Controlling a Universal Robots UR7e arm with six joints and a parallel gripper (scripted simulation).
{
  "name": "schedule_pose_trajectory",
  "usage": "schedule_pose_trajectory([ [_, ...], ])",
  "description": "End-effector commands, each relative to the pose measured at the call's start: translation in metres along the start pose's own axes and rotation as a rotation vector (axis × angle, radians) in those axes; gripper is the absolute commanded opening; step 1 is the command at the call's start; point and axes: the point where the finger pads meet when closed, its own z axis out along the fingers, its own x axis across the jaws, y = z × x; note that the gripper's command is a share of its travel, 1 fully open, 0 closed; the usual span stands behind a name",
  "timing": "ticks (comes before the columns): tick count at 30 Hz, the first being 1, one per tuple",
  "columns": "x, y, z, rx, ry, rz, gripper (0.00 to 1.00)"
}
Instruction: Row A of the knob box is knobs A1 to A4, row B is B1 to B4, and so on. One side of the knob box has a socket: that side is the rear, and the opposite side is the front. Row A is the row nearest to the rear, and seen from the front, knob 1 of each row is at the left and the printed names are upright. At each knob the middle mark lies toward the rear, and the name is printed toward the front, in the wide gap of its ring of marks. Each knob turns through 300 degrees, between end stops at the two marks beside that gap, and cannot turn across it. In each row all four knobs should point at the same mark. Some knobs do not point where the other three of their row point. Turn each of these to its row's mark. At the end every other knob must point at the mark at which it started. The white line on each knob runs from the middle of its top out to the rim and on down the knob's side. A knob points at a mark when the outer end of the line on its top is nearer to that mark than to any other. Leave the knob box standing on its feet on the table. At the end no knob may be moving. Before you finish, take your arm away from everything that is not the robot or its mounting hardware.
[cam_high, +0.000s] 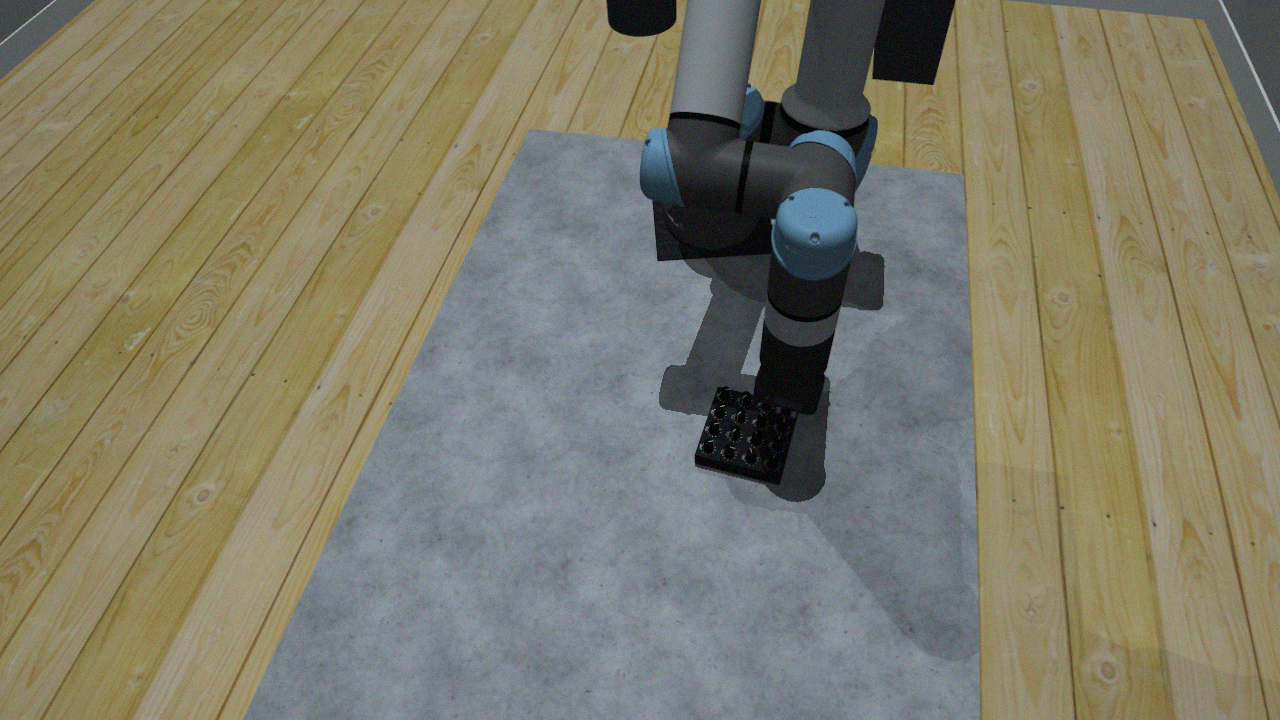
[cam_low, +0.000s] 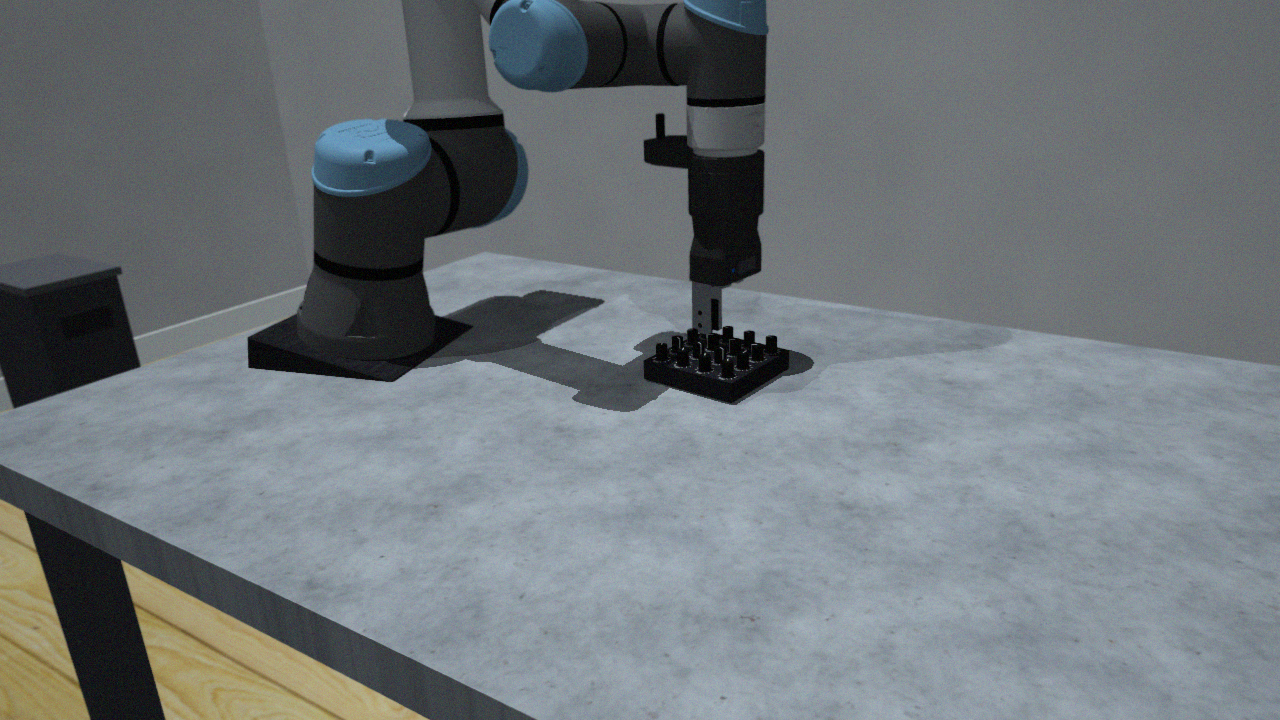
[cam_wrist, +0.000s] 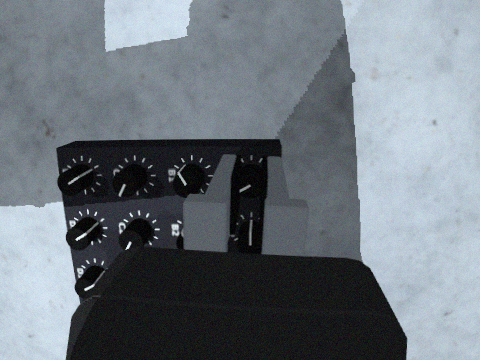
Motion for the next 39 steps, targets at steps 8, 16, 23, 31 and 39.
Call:
schedule_pose_trajectory([
  [8,0.0001,0.0004,-0.0003,-0.001,0.0,0.0,0.3],
  [16,0.0001,0.0004,-0.0003,-0.001,0.0,-0.001,0.3],
  [23,0.0001,0.0004,-0.0003,-0.001,0.0,-0.009,0.3],
  [31,0.0001,0.0004,-0.0003,-0.001,0.0,-0.03,0.3],
  [39,0.0001,0.0004,-0.0003,-0.001,0.0,-0.087,0.3],
])
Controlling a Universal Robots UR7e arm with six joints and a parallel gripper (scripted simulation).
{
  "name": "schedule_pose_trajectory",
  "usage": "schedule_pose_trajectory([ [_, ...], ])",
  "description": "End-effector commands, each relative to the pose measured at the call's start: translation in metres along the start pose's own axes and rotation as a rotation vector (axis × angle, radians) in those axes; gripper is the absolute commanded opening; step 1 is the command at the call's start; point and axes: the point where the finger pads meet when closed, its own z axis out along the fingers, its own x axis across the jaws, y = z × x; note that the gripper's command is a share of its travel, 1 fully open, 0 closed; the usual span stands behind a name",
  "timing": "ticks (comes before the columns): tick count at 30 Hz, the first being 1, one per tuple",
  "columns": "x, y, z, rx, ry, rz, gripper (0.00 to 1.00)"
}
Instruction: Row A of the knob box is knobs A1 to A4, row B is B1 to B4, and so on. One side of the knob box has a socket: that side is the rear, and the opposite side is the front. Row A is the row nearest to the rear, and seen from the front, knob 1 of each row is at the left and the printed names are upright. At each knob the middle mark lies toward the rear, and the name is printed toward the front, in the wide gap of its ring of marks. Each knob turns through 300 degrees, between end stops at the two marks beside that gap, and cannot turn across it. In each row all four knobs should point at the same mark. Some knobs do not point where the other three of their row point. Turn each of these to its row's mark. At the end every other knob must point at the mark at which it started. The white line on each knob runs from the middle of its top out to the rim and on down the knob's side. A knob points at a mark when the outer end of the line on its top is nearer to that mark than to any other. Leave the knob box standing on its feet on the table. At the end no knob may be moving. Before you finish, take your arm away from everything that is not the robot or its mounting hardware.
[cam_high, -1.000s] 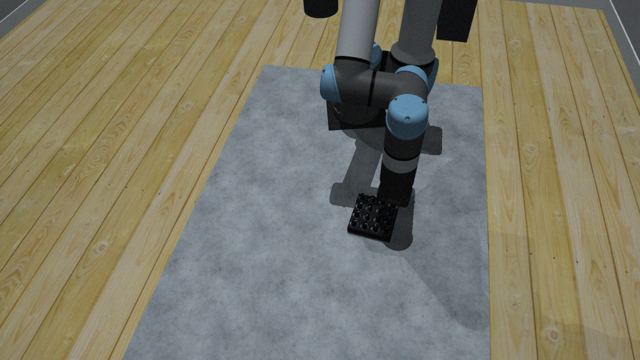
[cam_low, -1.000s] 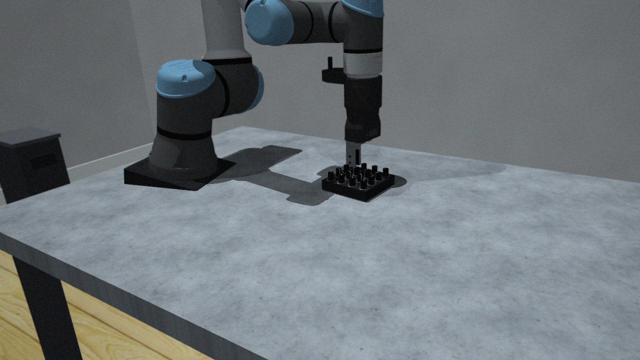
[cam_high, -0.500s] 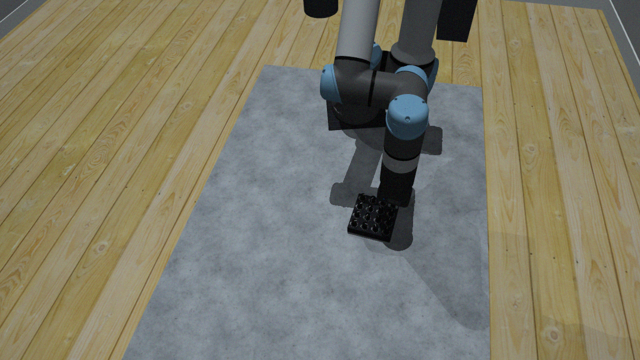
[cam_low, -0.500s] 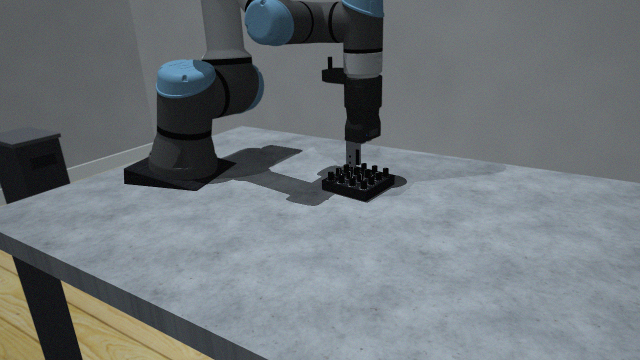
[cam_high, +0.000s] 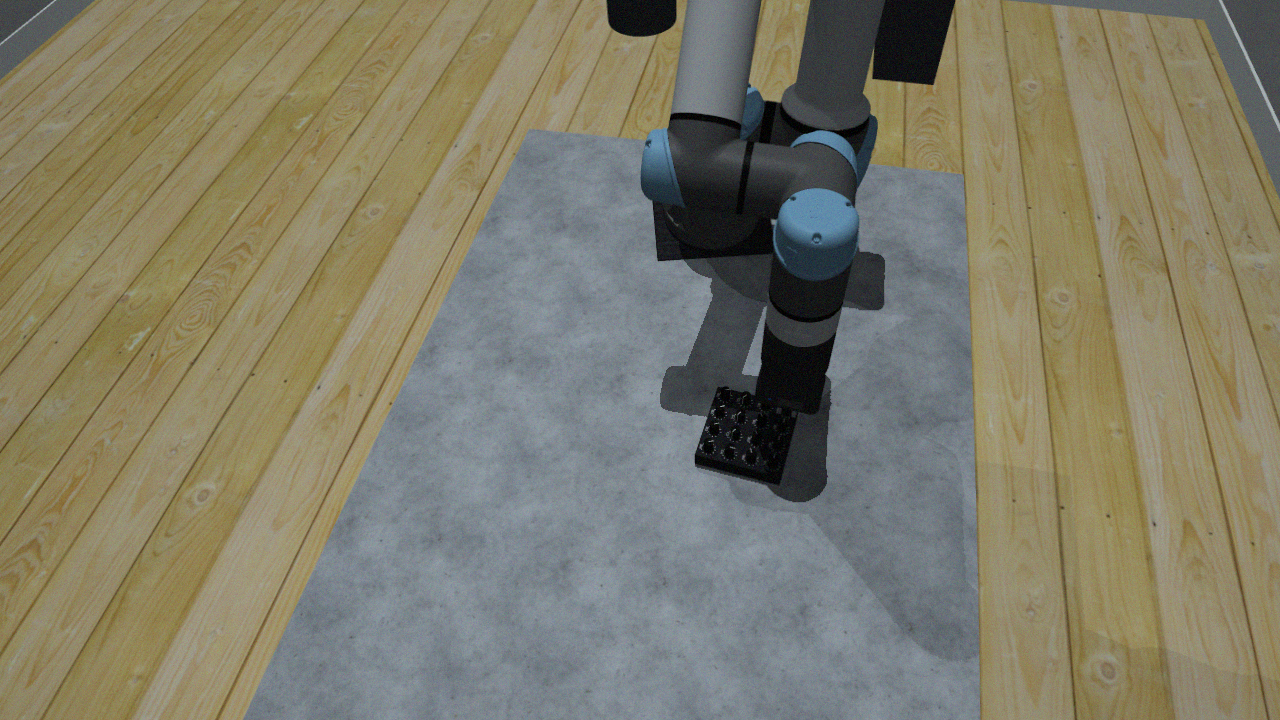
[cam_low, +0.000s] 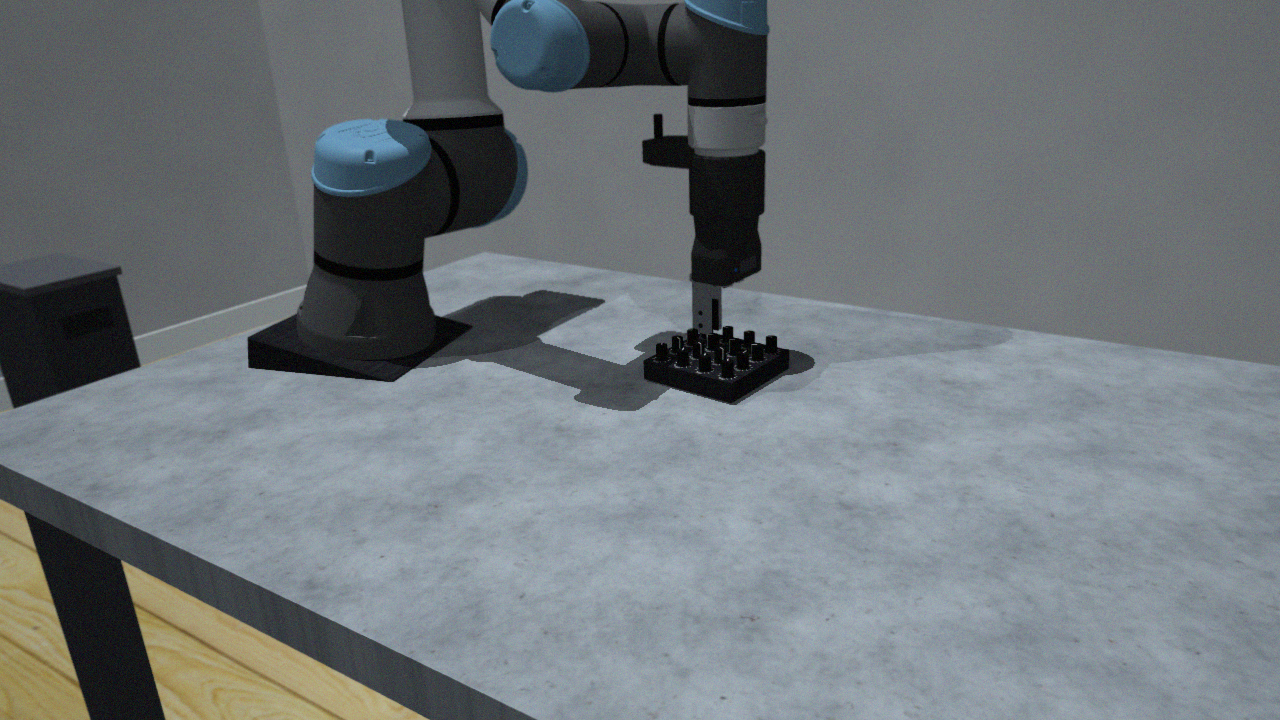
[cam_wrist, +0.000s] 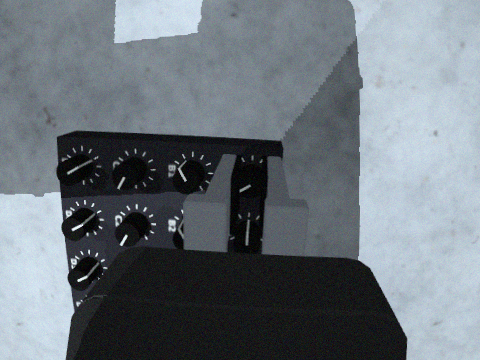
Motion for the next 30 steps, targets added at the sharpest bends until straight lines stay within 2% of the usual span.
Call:
schedule_pose_trajectory([
  [1,0.0001,0.0004,-0.0003,-0.001,0.0,-0.038,0.3],
  [20,0.0001,0.0004,-0.0003,-0.001,0.0,-0.247,0.3],
  [30,0.0001,0.0004,-0.0003,-0.001,0.0,-0.448,0.3],
])
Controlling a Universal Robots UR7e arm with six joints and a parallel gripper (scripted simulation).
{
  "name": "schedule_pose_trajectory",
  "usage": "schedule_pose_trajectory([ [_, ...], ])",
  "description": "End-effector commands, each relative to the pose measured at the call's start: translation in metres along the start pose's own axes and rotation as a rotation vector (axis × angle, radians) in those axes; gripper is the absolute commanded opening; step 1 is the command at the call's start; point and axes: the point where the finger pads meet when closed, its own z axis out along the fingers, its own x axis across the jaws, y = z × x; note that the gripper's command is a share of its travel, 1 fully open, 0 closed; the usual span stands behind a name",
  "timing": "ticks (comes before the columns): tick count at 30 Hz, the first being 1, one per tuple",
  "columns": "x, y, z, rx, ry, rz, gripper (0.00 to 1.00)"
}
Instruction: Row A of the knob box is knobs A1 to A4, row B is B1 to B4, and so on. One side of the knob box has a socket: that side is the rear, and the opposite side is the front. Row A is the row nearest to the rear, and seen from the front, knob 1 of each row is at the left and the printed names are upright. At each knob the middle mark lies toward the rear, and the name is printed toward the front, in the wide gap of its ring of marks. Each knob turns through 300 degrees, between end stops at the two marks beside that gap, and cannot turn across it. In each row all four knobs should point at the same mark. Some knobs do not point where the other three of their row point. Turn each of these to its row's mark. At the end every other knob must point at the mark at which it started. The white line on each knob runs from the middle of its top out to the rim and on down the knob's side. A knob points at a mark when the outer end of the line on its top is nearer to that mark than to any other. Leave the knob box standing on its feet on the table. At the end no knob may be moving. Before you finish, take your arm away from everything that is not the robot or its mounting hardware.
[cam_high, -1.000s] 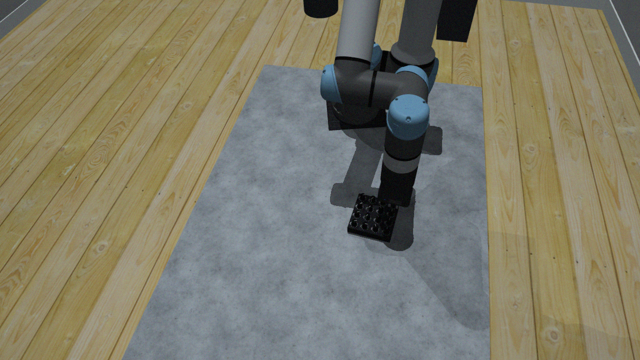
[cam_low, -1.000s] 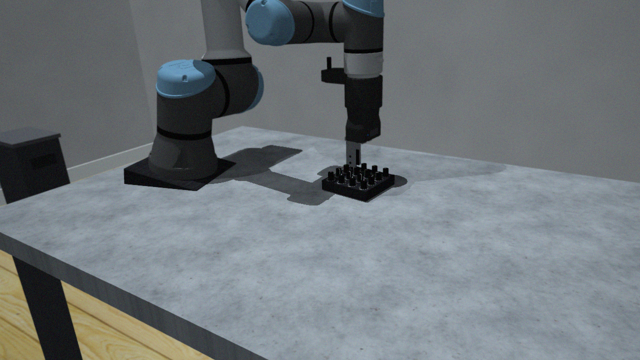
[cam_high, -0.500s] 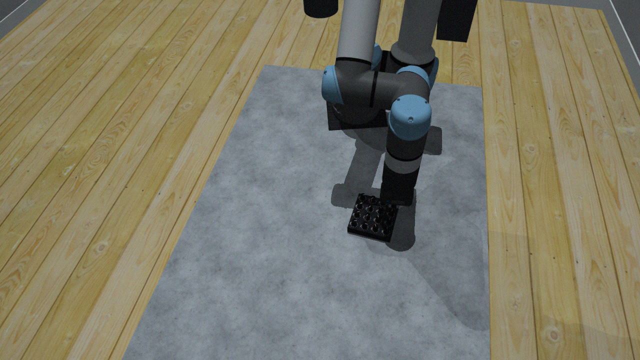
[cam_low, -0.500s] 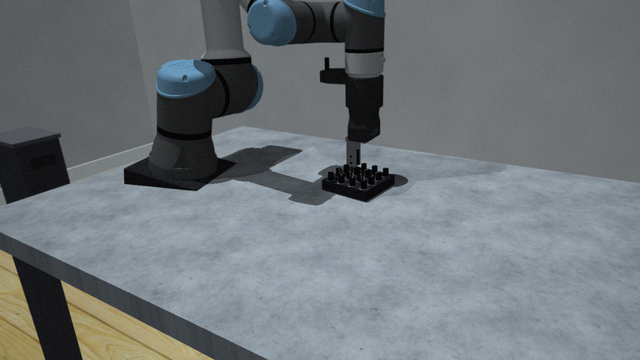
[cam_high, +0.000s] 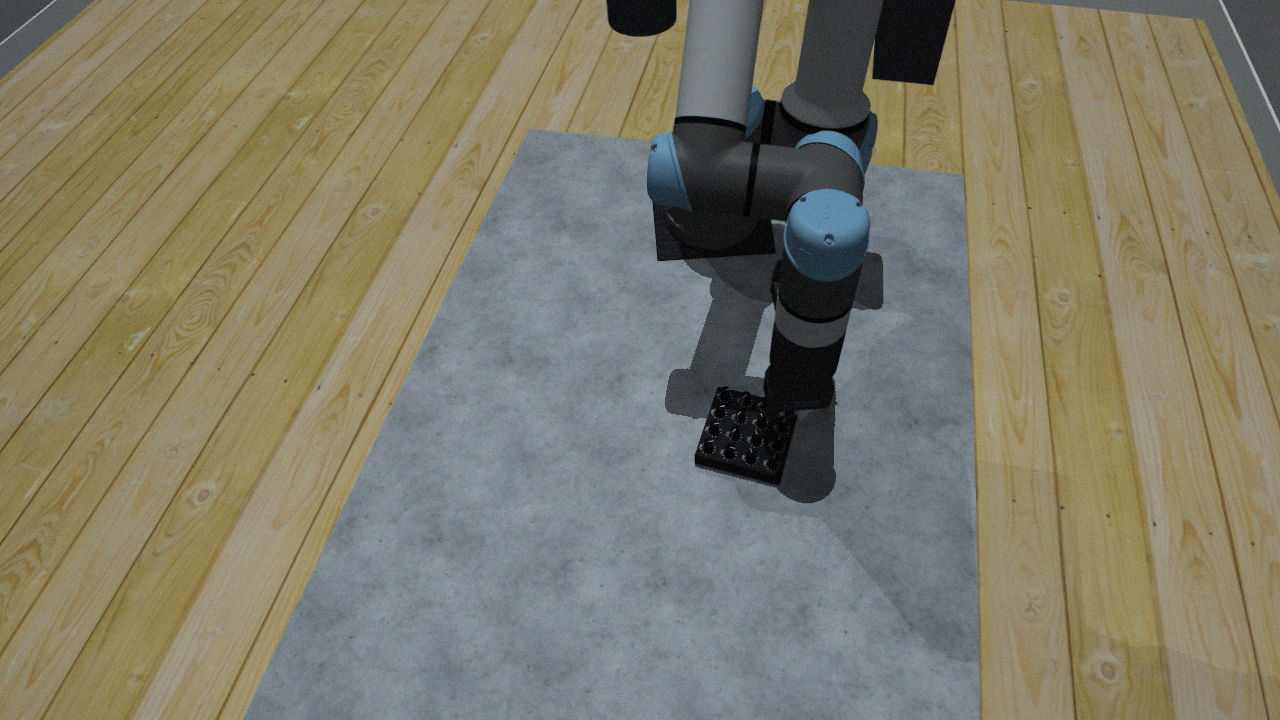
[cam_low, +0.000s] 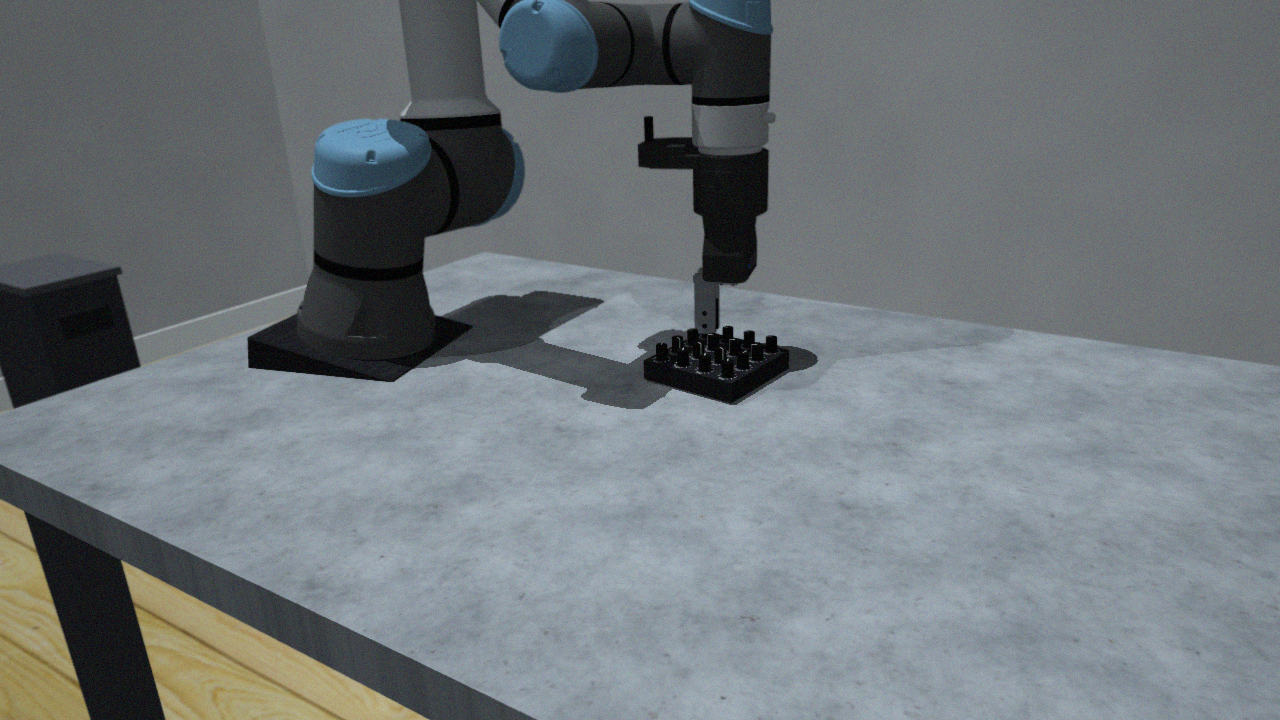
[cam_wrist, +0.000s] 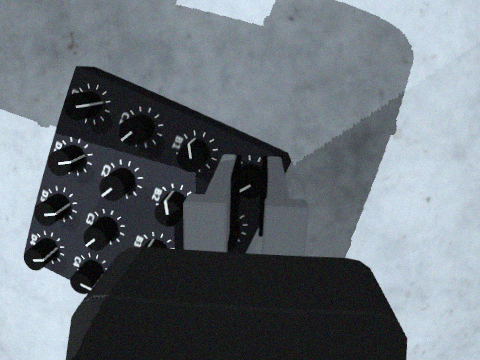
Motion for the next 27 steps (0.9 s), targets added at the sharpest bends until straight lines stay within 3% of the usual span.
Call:
schedule_pose_trajectory([
  [1,-0.0001,0.0004,-0.0003,-0.002,0.001,-0.097,0.3],
  [27,-0.0001,0.0004,-0.0003,-0.002,0.001,-0.612,0.3],
])
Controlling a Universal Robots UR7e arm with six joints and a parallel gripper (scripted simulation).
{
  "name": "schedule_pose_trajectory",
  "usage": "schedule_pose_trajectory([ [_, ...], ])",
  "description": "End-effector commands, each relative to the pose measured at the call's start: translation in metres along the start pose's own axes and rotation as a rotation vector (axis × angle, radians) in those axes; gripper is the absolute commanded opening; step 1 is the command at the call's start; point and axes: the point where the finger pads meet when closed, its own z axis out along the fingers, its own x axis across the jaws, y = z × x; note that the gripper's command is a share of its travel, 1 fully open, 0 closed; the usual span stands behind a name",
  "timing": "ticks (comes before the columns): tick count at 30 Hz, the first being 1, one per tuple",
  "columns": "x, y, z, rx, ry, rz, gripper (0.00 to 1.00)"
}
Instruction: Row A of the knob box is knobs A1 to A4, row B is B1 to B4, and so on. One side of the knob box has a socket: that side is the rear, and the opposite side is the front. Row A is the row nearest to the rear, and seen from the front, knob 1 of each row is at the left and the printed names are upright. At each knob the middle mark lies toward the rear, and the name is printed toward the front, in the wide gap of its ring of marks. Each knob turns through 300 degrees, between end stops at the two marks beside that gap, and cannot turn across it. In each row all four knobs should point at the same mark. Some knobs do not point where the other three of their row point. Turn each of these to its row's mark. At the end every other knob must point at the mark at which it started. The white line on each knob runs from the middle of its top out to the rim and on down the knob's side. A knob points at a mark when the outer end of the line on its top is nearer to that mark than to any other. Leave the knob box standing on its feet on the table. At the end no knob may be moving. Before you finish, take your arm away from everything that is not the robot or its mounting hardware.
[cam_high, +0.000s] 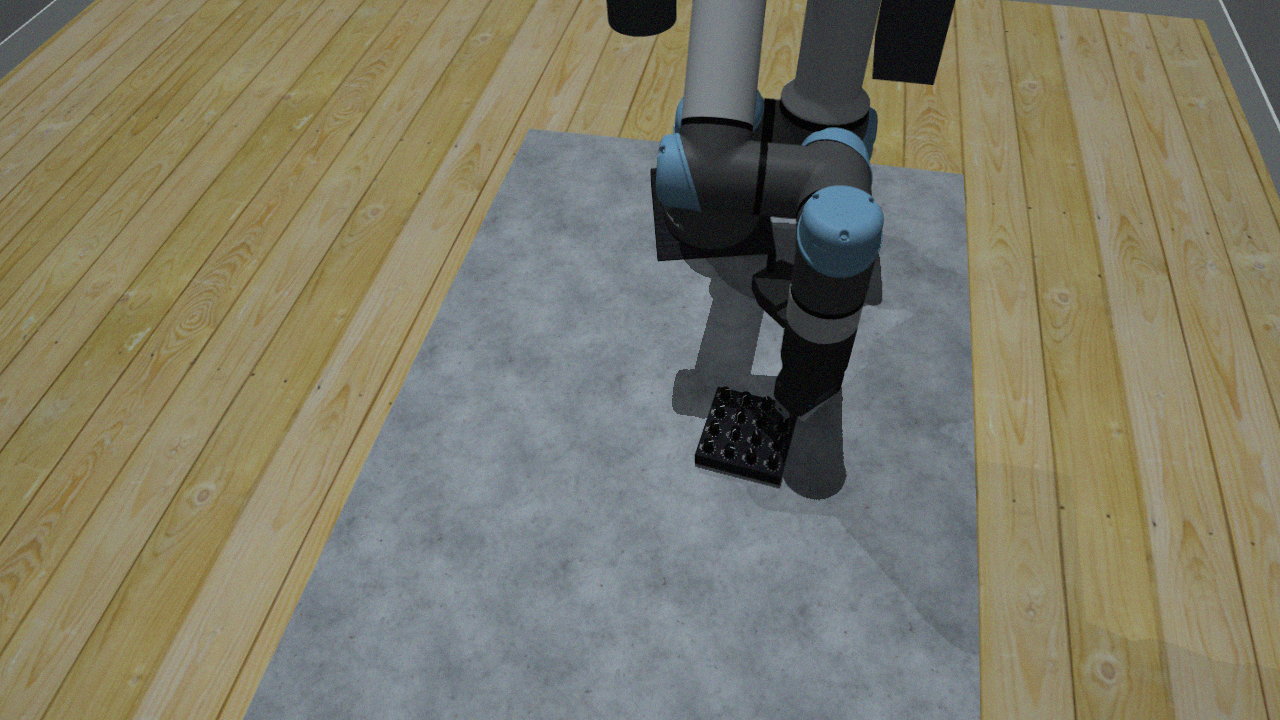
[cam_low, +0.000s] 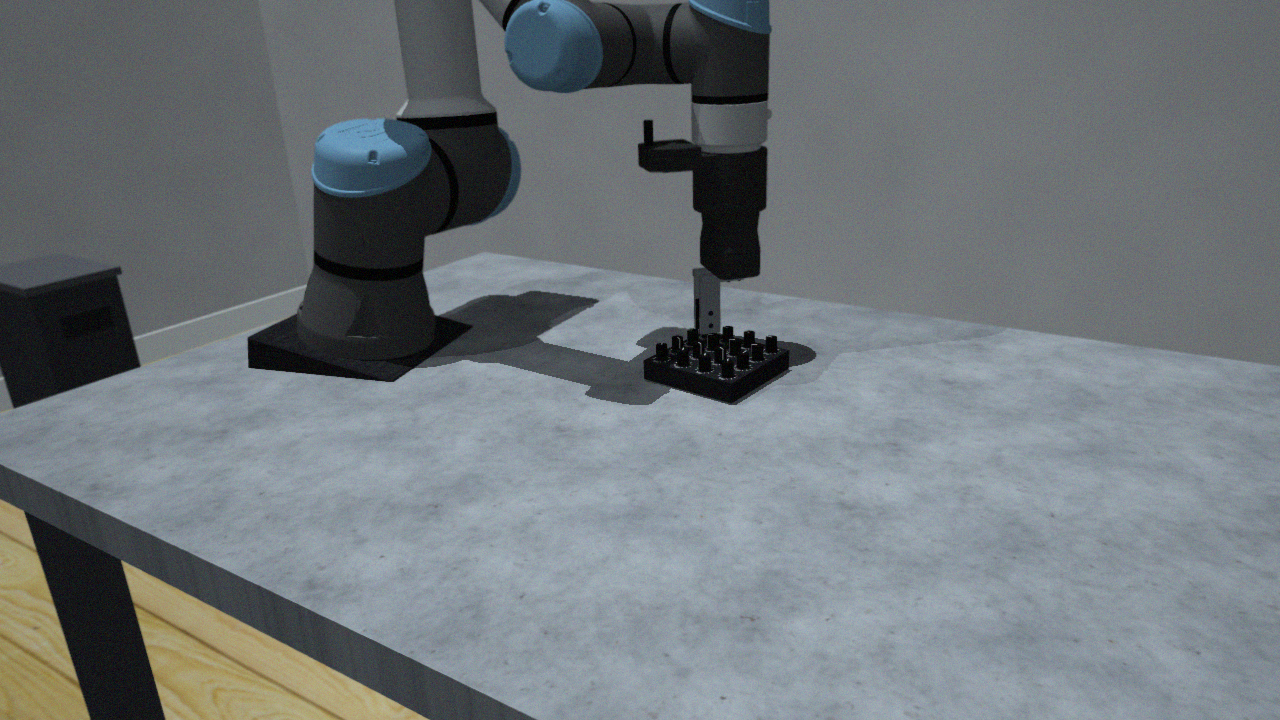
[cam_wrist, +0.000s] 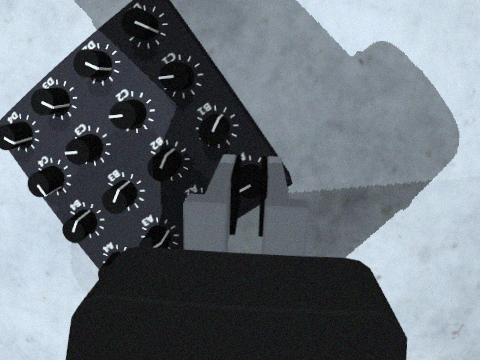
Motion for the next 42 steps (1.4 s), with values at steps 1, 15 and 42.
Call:
schedule_pose_trajectory([
  [1,-0.0003,0.0003,-0.0003,-0.003,0.001,-0.092,0.3],
  [15,-0.0003,0.0003,-0.0003,-0.003,0.001,-0.342,0.3],
  [42,-0.0003,0.0003,-0.0003,-0.003,0.0,-0.646,0.3],
])
